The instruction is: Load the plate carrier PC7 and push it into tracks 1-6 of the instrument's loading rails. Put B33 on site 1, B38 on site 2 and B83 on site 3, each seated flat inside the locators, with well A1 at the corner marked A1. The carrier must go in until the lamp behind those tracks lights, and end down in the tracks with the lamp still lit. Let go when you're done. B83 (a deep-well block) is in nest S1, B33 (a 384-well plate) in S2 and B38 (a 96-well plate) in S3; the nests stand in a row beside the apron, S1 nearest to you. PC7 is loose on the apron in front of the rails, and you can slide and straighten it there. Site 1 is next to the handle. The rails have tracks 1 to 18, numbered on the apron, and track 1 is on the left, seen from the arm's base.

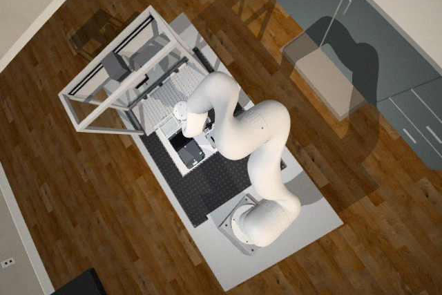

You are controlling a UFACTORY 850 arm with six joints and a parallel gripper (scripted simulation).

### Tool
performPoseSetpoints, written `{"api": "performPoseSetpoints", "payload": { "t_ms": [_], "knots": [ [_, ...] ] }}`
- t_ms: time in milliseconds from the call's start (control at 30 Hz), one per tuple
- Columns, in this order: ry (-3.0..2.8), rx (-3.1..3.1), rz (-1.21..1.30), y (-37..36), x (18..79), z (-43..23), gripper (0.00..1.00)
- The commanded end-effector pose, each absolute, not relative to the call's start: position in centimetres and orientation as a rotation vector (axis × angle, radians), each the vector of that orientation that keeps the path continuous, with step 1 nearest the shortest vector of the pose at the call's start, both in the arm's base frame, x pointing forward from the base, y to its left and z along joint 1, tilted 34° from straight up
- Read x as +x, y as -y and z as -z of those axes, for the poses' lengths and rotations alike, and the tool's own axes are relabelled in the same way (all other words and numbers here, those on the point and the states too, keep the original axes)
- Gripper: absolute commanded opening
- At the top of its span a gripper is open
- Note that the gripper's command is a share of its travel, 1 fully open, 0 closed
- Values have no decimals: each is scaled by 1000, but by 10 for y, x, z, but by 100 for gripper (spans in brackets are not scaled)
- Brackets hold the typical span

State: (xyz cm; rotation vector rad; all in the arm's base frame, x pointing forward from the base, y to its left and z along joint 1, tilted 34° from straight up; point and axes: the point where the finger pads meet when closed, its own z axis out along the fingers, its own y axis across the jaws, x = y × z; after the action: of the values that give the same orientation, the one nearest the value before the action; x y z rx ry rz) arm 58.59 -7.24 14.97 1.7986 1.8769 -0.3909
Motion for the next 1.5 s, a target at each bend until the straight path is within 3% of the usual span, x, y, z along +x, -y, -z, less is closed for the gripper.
{"api": "performPoseSetpoints", "payload": {
  "t_ms": [0,1467],
  "knots": [
    [-1876,1798,389,69,586,-155,0],
    [-1876,1798,389,34,575,-209,0]
  ]
}}
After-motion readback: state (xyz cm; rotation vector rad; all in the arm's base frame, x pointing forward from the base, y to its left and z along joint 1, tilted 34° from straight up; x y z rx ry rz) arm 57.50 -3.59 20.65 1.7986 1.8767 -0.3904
